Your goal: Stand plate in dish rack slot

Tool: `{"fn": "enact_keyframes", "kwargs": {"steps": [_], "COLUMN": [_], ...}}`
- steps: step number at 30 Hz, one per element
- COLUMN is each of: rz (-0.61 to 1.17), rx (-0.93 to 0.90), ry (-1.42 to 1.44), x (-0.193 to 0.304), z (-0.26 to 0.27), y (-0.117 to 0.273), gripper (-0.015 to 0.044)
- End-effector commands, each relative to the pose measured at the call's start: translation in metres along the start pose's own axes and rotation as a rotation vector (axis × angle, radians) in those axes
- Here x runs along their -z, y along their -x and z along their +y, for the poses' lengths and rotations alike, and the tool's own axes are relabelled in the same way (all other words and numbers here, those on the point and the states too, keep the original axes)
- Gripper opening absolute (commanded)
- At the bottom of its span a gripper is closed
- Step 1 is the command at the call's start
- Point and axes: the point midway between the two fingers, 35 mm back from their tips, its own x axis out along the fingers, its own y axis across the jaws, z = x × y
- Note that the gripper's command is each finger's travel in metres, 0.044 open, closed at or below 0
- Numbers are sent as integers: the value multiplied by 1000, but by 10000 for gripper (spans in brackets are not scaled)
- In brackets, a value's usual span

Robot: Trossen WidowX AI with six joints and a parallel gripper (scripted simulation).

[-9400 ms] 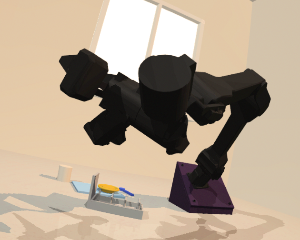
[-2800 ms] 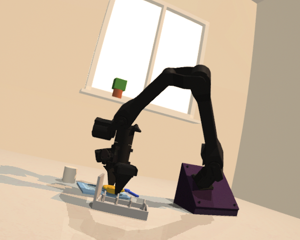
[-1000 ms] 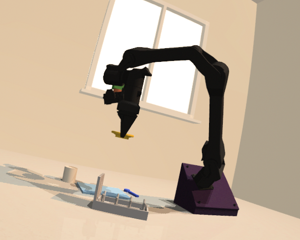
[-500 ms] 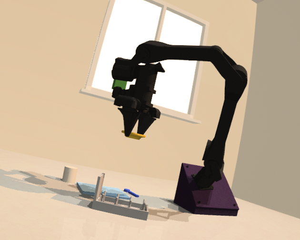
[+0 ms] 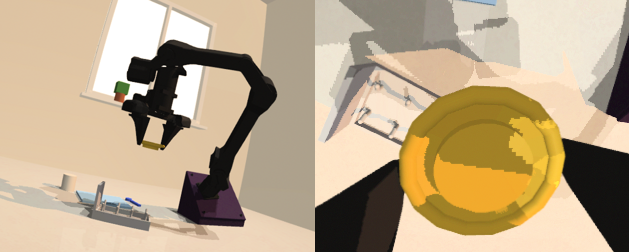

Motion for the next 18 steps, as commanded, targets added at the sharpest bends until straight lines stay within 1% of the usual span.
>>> {"fn": "enact_keyframes", "kwargs": {"steps": [1,14,18], "rz": [8,18,20], "rx": [-2,-4,-3], "ry": [-137,-585,-635], "x": [17,65,70], "z": [-5,-24,-27], "y": [-1,-5,-5], "gripper": [0,0,0]}}
